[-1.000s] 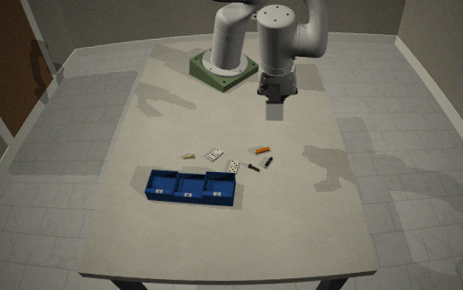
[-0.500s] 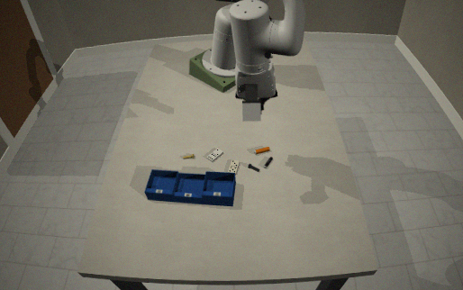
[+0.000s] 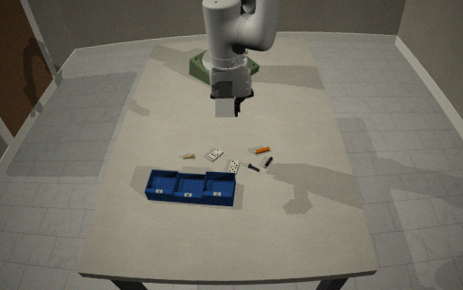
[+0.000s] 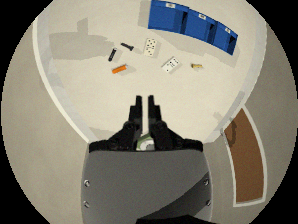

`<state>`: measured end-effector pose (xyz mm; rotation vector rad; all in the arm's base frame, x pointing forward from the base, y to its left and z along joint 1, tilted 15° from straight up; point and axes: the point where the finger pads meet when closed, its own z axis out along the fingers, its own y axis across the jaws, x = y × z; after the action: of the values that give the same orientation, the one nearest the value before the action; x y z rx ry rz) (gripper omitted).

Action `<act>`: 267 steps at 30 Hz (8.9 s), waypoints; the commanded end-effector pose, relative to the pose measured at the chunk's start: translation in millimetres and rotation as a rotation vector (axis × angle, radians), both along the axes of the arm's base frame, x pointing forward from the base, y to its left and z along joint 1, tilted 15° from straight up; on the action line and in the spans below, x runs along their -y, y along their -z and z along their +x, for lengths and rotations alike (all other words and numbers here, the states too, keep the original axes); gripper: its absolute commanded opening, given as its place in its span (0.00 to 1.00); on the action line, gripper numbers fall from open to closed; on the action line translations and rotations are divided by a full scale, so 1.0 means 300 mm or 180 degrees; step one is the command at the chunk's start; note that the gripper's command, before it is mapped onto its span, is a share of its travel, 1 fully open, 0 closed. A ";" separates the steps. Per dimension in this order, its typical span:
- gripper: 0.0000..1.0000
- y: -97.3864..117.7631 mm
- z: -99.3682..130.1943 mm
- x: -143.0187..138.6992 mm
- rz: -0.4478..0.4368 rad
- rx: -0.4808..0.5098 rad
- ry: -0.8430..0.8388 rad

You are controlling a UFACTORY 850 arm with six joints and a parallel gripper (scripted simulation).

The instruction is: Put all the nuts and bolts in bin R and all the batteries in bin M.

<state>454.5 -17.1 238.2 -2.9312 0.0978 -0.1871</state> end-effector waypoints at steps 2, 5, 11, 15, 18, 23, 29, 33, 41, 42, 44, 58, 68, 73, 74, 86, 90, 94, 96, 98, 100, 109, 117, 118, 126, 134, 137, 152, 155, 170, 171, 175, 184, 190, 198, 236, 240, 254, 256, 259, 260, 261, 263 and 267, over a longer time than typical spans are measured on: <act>0.07 -0.015 0.018 0.109 -0.0093 0.0187 -0.0008; 0.07 -0.021 0.023 0.153 -0.0093 0.0187 -0.0008; 0.07 -0.021 0.023 0.153 -0.0093 0.0187 -0.0008; 0.07 -0.021 0.023 0.153 -0.0094 0.0187 -0.0008; 0.07 -0.021 0.023 0.153 -0.0094 0.0187 -0.0008; 0.07 0.011 0.050 0.190 -0.0054 0.0142 0.0229; 0.07 0.107 0.132 0.298 -0.0055 0.0142 0.0229; 0.07 0.171 0.187 0.371 -0.0055 0.0142 0.0229; 0.07 0.267 0.269 0.480 -0.0055 0.0142 0.0229; 0.07 0.283 0.283 0.498 -0.0055 0.0142 0.0229; 0.07 0.315 0.310 0.534 -0.0055 0.0142 0.0229; 0.07 0.423 0.403 0.657 -0.0056 0.0142 0.0229; 0.07 0.474 0.413 0.648 -0.0055 0.0142 0.0229; 0.07 0.509 0.419 0.642 -0.0055 0.0142 0.0229; 0.07 0.509 0.419 0.642 -0.0055 0.0142 0.0229; 0.07 0.612 0.440 0.624 -0.0055 0.0142 0.0229; 0.07 0.614 0.440 0.623 -0.0055 0.0142 0.0229; 0.07 0.614 0.440 0.623 -0.0055 0.0142 0.0229; 0.07 0.614 0.440 0.623 -0.0055 0.0142 0.0229; 0.07 0.614 0.440 0.623 -0.0055 0.0142 0.0229; 0.07 0.614 0.440 0.623 -0.0055 0.0142 0.0229; 0.07 0.614 0.440 0.623 -0.0055 0.0142 0.0229; 0.07 0.614 0.440 0.623 -0.0055 0.0142 0.0229; 0.07 0.614 0.440 0.623 -0.0055 0.0143 0.0229; 0.07 0.614 0.440 0.623 -0.0055 0.0143 0.0229; 0.07 0.614 0.440 0.623 -0.0055 0.0143 0.0229; 0.07 0.606 0.438 0.625 -0.0055 0.0142 0.0229; 0.07 0.550 0.427 0.634 -0.0055 0.0142 0.0229; 0.07 0.537 0.425 0.637 -0.0055 0.0142 0.0229; 0.07 0.423 0.403 0.657 -0.0055 0.0143 0.0229; 0.07 0.423 0.403 0.657 -0.0055 0.0143 0.0229; 0.07 0.423 0.403 0.657 -0.0055 0.0142 0.0229; 0.07 0.396 0.428 0.528 -0.0055 0.0143 0.0229; 0.07 0.375 0.446 0.432 -0.0055 0.0143 0.0229; 0.07 0.365 0.456 0.386 -0.0055 0.0143 0.0229; 0.07 0.557 0.493 0.352 -0.0055 0.0142 0.0229; 0.07 0.557 0.493 0.352 -0.0055 0.0142 0.0229; 0.07 0.557 0.493 0.352 -0.0055 0.0143 0.0229; 0.07 0.557 0.493 0.352 -0.0055 0.0143 0.0229; 0.07 0.557 0.493 0.352 -0.0055 0.0143 0.0229; 0.07 0.557 0.493 0.352 -0.0055 0.0143 0.0229; 0.07 0.557 0.493 0.352 -0.0055 0.0143 0.0229; 0.07 0.557 0.493 0.352 -0.0055 0.0143 0.0229; 0.07 0.557 0.493 0.352 -0.0055 0.0143 0.0229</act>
<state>601.6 -122.4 70.3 -2.9405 0.1959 -0.2628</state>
